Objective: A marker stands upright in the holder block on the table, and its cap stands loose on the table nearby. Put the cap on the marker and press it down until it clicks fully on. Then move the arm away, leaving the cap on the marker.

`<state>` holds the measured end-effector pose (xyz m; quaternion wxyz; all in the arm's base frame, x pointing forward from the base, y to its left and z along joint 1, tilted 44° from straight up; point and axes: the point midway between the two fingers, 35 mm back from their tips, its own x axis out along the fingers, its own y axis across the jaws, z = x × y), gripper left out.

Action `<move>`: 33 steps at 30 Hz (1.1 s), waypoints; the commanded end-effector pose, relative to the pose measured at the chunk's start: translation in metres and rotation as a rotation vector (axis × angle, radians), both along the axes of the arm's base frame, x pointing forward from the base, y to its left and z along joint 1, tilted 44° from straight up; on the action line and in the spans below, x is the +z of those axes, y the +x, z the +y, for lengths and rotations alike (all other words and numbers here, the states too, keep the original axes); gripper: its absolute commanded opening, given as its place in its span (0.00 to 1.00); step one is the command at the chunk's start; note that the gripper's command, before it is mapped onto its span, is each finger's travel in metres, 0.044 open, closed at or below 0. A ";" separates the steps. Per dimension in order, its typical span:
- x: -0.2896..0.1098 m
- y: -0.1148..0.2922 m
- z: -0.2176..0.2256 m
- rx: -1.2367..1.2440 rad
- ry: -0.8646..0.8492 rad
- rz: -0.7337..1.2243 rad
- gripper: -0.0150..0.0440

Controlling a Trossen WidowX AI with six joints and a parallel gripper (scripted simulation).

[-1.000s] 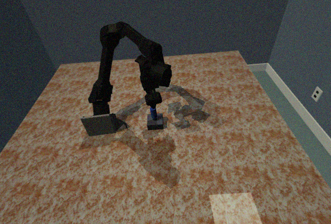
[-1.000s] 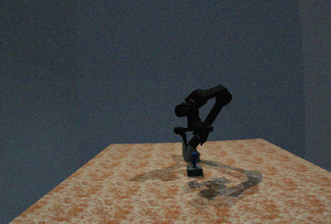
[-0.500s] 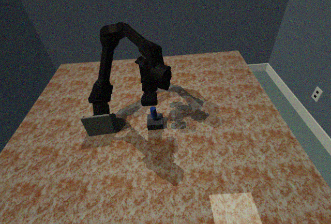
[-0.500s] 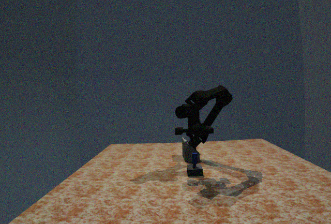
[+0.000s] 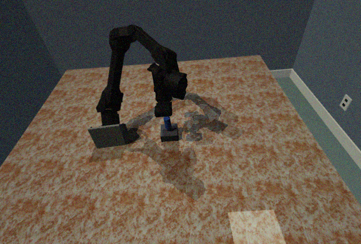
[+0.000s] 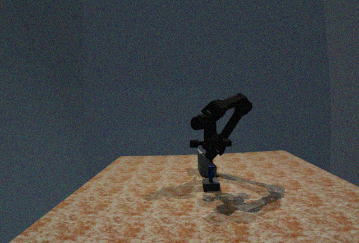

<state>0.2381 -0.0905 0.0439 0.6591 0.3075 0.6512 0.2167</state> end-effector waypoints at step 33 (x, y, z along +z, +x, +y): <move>0.020 0.003 -0.023 -0.005 -0.009 -0.005 0.25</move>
